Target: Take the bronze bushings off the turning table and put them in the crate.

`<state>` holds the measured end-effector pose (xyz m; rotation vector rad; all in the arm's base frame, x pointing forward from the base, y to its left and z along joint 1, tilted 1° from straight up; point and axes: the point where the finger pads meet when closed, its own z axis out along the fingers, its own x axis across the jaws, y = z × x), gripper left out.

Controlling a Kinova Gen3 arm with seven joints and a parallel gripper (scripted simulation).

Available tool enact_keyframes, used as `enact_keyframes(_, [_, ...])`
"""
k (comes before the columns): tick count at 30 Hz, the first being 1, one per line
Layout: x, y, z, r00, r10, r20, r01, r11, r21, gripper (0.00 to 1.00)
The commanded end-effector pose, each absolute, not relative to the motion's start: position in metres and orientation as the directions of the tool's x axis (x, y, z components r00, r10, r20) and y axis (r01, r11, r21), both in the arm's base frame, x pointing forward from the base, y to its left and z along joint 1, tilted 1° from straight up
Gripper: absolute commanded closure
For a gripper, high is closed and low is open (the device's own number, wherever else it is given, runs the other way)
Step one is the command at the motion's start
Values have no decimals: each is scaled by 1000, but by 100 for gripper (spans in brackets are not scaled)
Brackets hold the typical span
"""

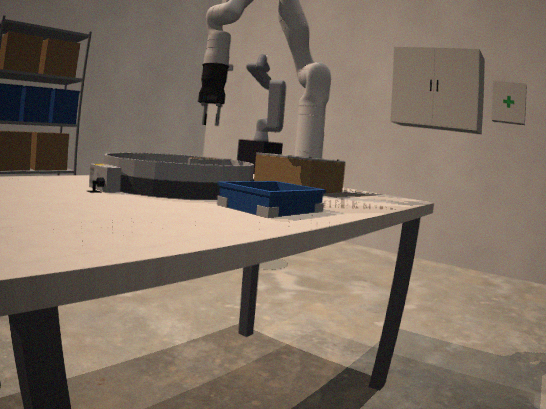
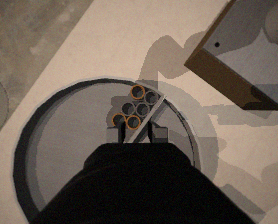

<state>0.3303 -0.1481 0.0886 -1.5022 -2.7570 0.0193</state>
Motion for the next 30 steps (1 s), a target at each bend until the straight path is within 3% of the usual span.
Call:
enact_keyframes(1, [333, -149, 87, -465, 885, -7, 885, 465, -12, 73])
enact_keyframes(13, [333, -149, 87, -465, 885, -7, 885, 465, -12, 73])
enact_keyframes(18, [335, -152, 83, -240, 971, -9, 971, 240, -10, 73])
enact_keyframes(30, [335, -152, 83, -240, 971, -9, 971, 240, -10, 73])
